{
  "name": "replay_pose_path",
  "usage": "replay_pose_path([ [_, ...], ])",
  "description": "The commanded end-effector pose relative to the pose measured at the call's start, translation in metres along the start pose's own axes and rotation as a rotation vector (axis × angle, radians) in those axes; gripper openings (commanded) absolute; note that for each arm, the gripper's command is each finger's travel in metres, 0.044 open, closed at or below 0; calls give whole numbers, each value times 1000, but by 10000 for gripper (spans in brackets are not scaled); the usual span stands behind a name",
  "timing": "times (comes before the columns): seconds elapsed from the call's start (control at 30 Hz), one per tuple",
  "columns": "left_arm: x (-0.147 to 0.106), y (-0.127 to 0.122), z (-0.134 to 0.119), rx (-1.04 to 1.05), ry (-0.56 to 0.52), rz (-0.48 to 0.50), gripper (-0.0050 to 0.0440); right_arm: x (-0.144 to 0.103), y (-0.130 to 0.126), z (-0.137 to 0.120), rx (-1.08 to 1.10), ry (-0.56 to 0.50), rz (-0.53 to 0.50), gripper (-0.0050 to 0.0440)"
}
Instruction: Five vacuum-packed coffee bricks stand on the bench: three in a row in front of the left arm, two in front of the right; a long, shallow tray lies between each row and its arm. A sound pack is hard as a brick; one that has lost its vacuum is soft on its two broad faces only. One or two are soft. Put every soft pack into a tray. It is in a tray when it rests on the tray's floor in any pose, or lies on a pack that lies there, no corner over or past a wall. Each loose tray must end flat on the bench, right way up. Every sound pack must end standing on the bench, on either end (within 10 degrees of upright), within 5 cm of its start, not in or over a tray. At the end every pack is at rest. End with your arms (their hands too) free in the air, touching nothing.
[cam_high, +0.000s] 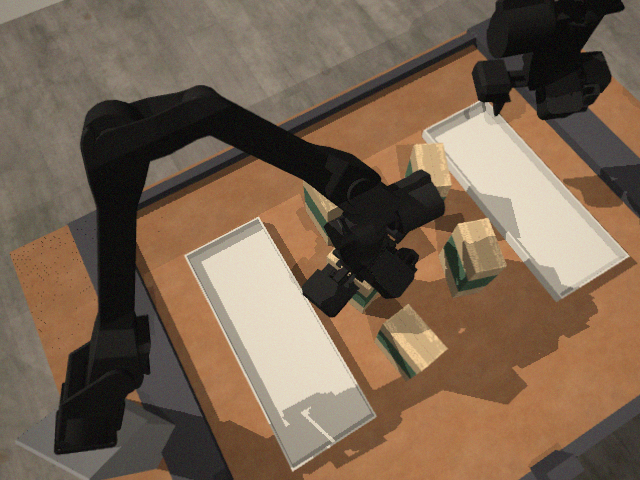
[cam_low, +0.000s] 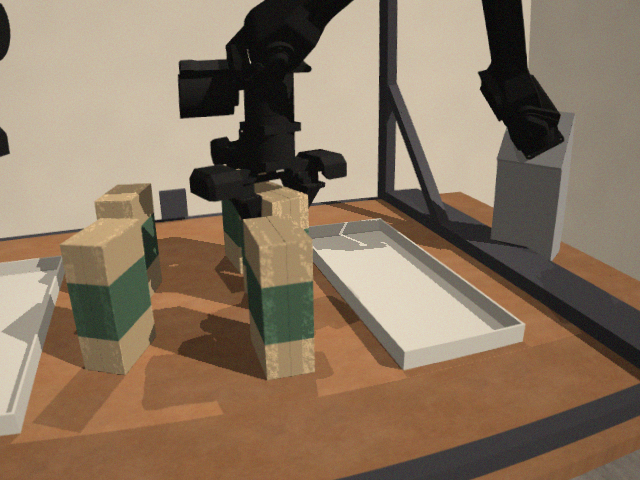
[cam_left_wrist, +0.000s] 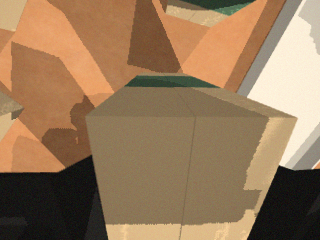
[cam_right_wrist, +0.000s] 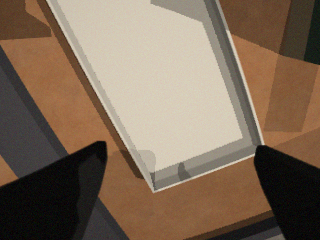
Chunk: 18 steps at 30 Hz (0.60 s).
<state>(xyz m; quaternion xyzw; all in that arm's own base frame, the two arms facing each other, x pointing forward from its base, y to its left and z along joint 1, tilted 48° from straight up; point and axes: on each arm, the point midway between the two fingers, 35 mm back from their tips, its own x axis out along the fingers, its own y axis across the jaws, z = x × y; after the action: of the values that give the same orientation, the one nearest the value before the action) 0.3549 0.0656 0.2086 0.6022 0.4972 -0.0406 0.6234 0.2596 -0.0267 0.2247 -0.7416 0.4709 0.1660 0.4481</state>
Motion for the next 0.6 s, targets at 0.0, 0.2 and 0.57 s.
replay_pose_path([
  [0.0,-4,4,-1,-6,-9,13,116,-4,-2,-2,11,-7,-15,364],
  [0.2,-4,4,-1,-6,-9,13,366,-4,-2,-2,11,-7,-15,364],
  [0.57,-4,4,-1,-6,-9,13,366,-4,-2,-2,11,-7,-15,364],
])
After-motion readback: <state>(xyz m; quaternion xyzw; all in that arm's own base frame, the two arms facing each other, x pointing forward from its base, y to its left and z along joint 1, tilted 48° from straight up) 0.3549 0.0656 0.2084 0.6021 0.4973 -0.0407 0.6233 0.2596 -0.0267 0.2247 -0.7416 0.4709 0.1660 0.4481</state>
